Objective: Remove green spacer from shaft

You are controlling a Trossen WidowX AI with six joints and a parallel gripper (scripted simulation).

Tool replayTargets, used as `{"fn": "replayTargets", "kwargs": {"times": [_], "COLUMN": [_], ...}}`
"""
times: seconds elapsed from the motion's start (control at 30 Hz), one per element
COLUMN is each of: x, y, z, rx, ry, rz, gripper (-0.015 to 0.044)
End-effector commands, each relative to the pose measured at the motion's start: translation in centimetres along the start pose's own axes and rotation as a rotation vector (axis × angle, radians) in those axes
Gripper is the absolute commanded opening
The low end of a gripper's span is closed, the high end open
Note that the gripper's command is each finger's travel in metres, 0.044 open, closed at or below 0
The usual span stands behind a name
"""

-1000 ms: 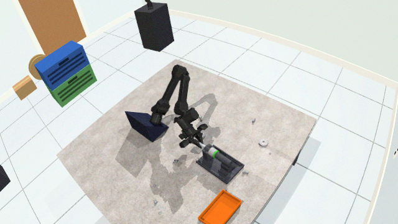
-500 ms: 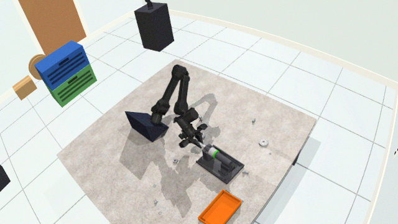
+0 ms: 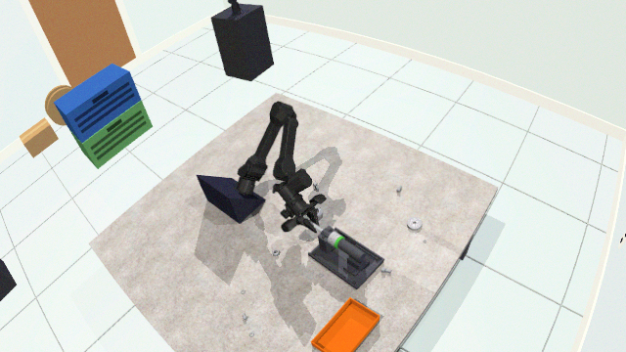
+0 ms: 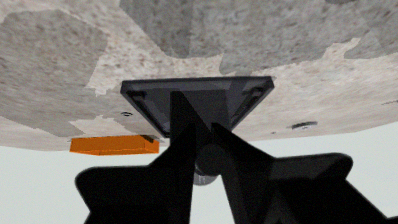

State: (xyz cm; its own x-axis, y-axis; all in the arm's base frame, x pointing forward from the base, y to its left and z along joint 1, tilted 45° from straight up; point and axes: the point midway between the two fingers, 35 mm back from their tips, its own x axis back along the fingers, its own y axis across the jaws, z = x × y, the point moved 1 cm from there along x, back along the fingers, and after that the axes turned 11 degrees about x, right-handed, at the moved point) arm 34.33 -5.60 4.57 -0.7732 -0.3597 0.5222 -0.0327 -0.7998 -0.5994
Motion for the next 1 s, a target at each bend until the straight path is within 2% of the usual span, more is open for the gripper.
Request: {"fn": "replayTargets", "kwargs": {"times": [0.0, 0.97], "x": [0.08, 0.30], "y": [0.04, 0.00], "z": [-0.13, -0.36], "rx": [0.002, 0.002], "ry": [-0.001, -0.001], "rz": [-0.002, -0.002], "gripper": [0.0000, 0.0000]}}
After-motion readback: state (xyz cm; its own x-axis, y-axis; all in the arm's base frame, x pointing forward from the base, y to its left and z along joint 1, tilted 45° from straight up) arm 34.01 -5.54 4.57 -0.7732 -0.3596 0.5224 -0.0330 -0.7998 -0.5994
